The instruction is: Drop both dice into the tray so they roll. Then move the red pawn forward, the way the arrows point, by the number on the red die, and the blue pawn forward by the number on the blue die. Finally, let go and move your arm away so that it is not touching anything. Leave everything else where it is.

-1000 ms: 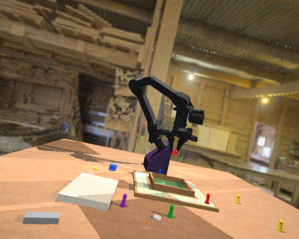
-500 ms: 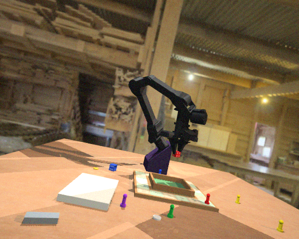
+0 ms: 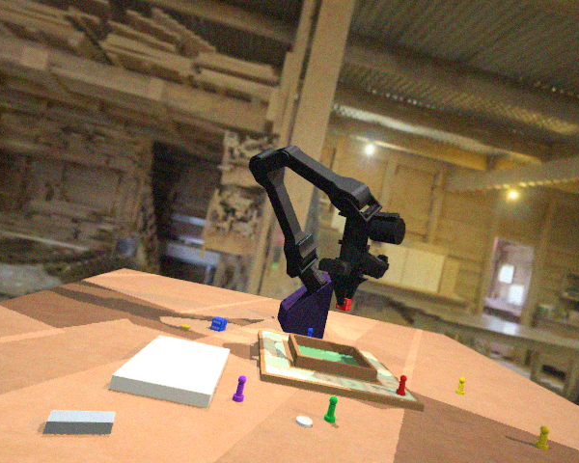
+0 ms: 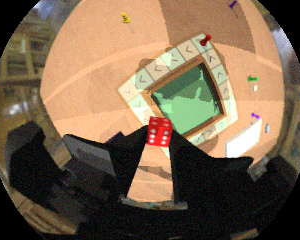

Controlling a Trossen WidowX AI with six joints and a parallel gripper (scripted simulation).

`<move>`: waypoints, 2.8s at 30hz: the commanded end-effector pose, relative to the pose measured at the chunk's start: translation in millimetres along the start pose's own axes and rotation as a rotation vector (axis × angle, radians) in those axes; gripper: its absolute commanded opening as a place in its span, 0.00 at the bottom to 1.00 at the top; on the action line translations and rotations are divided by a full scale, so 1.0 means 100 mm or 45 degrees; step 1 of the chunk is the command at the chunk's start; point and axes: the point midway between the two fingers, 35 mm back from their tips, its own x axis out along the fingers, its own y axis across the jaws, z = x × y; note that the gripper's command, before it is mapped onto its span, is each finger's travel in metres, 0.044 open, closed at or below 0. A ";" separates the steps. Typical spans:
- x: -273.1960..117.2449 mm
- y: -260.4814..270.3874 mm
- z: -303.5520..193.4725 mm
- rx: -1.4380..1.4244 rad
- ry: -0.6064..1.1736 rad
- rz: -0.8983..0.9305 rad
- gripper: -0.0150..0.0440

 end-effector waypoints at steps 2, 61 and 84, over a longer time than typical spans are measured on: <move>0.03 -0.12 0.07 -0.148 -0.001 -0.010 0.25; 0.42 -0.63 0.20 -0.871 -0.983 0.361 0.25; 0.01 -0.89 0.08 -0.878 -0.977 0.356 0.25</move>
